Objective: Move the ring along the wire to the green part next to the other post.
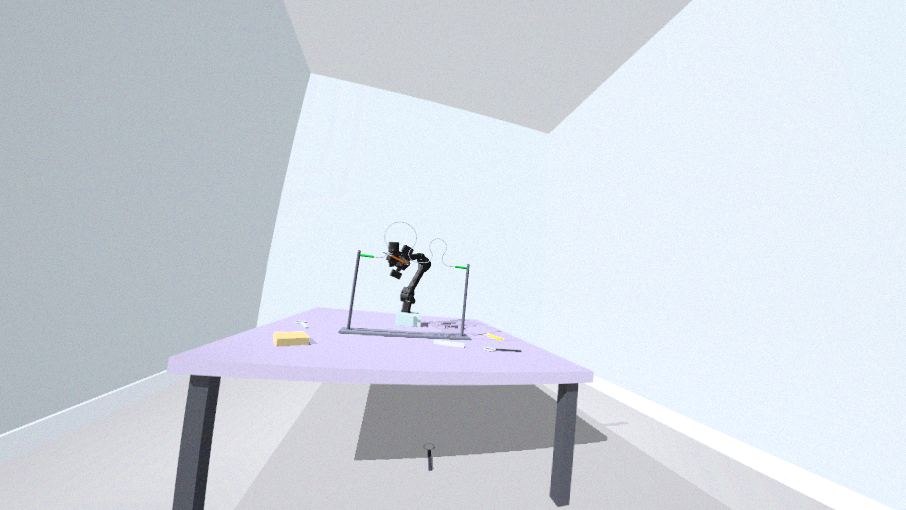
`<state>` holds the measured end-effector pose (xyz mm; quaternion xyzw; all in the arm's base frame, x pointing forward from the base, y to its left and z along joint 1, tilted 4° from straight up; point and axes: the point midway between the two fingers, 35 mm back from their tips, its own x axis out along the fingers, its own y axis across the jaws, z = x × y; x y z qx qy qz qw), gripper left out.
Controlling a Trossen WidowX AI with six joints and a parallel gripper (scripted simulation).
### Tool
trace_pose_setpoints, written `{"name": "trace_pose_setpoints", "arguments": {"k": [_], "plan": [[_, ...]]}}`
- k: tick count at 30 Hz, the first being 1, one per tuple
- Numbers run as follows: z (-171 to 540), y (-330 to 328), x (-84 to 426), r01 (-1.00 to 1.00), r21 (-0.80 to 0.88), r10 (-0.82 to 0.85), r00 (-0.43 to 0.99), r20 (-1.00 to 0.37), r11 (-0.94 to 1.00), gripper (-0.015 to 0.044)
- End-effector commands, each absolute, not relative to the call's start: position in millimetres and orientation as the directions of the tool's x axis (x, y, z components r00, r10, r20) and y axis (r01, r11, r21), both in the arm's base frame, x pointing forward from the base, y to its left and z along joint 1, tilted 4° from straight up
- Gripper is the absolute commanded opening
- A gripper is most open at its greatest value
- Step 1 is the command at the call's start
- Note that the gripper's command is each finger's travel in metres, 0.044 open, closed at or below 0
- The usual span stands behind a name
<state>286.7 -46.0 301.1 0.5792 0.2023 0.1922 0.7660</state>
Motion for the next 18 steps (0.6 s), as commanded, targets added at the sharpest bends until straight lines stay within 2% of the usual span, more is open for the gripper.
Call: {"name": "trace_pose_setpoints", "arguments": {"k": [1, 18], "plan": [[313.6, -44.9, 283.3, -0.058, 0.979, 0.557, 0.828, -0.062, 0.196, -0.0150], [355.1, -43.2, 280.6, -0.026, 0.996, 0.570, 0.819, 0.068, -0.081, -0.0150]]}}
